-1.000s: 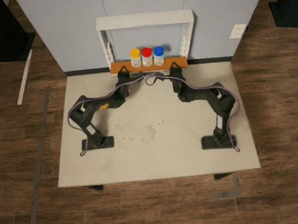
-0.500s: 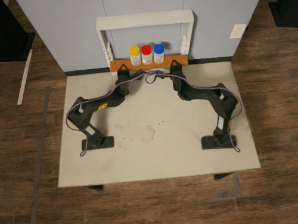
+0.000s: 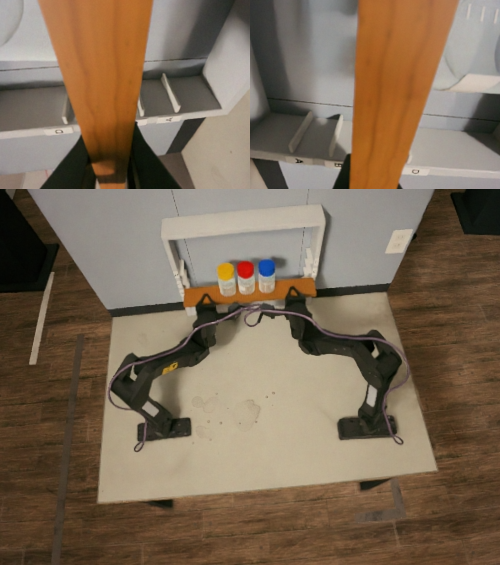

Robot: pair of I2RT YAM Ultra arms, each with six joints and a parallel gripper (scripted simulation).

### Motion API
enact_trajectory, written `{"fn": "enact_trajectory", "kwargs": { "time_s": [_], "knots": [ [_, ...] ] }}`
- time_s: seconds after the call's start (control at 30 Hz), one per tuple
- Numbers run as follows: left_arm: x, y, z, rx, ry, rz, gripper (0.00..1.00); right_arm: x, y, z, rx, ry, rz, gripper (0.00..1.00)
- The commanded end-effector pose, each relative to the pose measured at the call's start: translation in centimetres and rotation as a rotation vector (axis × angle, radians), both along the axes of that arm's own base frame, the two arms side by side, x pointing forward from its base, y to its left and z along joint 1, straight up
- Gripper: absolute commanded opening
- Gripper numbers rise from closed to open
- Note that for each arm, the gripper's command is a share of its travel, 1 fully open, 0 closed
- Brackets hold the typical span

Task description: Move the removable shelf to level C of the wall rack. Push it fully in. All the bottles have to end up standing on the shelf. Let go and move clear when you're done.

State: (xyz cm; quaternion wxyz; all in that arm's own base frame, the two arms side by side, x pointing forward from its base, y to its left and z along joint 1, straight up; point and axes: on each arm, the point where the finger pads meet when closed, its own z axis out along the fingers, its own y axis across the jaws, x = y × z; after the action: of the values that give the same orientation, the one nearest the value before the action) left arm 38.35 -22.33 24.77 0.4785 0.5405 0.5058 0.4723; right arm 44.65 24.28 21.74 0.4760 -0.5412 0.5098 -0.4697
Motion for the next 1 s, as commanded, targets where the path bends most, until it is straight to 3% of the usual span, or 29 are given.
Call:
{"fn": "enact_trajectory", "kwargs": {
  "time_s": [0.0, 0.97],
  "knots": [
    [0.0, 0.1, 5.3, -0.030, -0.095, 0.001, 0.00, 0.3, 0.3, 5.9, 0.028, -0.105, 0.007, 0.00],
    [0.7, 0.1, 7.7, -0.030, -0.095, 0.001, 0.00, 1.0, 0.3, 8.4, 0.028, -0.105, 0.007, 0.00]
  ]
}}
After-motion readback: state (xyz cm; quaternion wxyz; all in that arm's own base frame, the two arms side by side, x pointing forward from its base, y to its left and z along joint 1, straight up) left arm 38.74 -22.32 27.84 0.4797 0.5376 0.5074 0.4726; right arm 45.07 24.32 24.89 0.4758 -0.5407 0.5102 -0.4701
